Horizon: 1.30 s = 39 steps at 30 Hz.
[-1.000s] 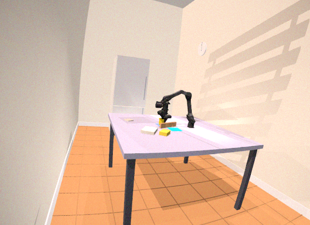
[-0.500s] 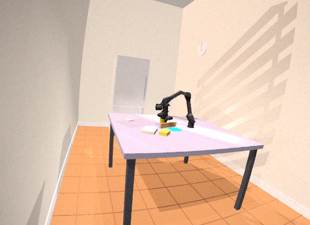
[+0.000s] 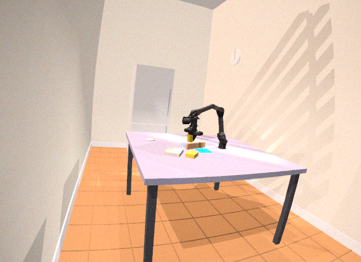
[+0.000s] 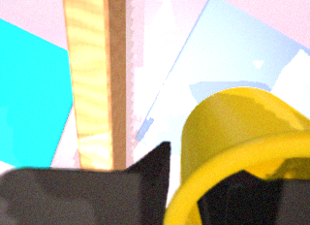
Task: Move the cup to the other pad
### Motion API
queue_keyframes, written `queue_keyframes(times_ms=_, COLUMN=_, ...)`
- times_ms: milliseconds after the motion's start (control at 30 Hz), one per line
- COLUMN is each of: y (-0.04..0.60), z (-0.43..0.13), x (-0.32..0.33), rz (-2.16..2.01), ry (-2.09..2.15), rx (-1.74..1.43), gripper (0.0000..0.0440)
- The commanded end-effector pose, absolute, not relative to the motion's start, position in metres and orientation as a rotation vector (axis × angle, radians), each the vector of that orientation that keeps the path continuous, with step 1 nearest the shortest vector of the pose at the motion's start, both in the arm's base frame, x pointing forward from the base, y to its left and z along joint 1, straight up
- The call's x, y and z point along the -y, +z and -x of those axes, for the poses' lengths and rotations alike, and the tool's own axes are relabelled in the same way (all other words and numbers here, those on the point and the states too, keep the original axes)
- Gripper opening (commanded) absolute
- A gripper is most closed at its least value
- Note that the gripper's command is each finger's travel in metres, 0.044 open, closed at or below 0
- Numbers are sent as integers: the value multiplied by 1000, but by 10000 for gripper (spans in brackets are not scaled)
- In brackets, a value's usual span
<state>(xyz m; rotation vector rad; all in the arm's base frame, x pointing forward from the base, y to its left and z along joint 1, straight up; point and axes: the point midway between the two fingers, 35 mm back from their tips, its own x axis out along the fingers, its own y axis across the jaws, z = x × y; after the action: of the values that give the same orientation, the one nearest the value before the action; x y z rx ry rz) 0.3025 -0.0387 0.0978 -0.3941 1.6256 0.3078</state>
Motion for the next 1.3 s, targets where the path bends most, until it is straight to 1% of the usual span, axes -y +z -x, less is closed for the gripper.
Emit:
queue_keyframes(times_ms=0, y=110, z=-305, x=32, rz=405, ry=323, rx=-1600, gripper=14)
queue_keyframes(times_ms=333, y=130, z=-311, x=8, rz=442, ry=354, rx=-1556, gripper=0)
queue_keyframes(times_ms=833, y=142, z=-314, x=-37, rz=493, ry=385, rx=-1482, gripper=0)
queue_keyframes(times_ms=1267, y=143, z=-305, x=-76, rz=523, ry=404, rx=-1431, gripper=0)
